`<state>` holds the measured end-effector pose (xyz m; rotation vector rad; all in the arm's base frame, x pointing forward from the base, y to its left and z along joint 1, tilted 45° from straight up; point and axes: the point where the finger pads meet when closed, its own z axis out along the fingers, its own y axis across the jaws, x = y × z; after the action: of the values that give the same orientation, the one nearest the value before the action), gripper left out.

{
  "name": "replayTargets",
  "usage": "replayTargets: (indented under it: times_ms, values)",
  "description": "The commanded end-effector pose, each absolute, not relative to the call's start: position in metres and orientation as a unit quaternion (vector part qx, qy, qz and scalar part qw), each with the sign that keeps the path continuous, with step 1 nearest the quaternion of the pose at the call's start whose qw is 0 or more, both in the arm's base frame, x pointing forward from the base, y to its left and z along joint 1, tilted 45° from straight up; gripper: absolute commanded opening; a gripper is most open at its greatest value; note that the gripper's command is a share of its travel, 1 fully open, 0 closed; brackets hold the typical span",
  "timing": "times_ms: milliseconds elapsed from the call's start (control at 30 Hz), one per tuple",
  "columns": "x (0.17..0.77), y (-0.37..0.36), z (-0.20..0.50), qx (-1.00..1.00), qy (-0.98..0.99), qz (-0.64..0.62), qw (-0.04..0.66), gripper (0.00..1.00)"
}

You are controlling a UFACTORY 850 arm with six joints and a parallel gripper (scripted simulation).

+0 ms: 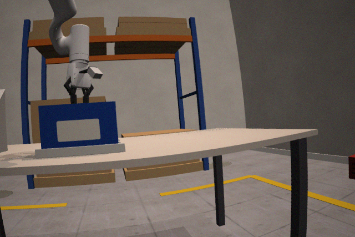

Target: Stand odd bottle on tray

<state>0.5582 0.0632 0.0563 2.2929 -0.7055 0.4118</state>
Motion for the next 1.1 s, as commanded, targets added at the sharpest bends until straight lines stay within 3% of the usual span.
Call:
replayTargets:
  times_ms: [0, 1067]
  values:
    - [0.559, 0.063, 0.056, 0.884, -0.272, 0.159, 0.346, 0.65]
    - [0.562, 0.041, 0.034, 0.884, -0.272, 0.159, 0.346, 0.65]
